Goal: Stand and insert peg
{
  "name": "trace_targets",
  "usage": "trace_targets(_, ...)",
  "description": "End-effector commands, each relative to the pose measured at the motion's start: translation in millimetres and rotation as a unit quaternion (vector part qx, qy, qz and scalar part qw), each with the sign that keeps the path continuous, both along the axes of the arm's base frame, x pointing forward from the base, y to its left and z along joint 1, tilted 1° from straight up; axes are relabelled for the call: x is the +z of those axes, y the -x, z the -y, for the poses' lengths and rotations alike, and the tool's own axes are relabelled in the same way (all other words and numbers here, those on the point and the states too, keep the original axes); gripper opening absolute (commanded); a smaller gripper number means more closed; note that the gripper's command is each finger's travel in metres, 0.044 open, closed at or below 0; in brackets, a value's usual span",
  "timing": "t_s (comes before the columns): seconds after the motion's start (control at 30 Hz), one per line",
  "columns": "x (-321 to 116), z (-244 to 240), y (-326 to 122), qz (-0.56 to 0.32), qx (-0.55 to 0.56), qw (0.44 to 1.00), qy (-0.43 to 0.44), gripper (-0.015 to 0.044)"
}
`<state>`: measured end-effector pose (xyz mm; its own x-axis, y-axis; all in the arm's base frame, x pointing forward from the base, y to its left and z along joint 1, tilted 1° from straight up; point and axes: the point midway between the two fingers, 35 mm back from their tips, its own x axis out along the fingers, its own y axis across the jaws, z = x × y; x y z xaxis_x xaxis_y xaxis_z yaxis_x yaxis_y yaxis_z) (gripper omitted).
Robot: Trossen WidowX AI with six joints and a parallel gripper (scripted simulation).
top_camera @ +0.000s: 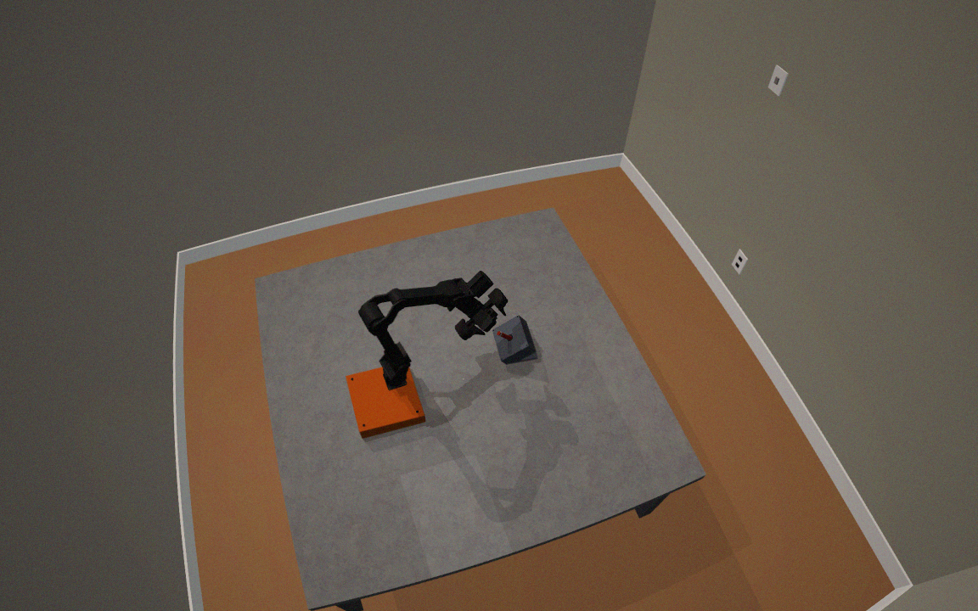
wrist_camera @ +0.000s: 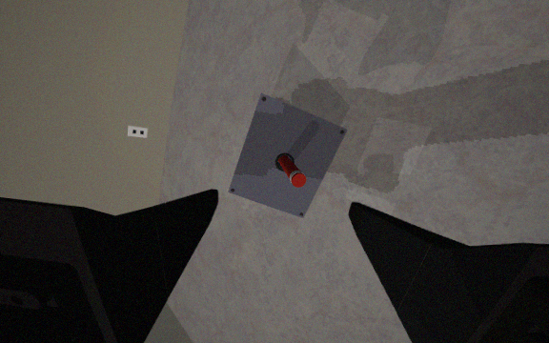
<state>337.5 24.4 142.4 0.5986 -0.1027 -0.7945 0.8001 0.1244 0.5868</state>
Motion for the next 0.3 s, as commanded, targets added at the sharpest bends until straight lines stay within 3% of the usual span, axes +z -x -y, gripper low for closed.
trace_targets(0.0,4.8,-0.1,3.4,0.001,-0.004,1.000,0.000,0.0440)
trace_targets(0.27,14.4,-1.7,10.9,0.001,-0.004,1.000,0.000,0.0440)
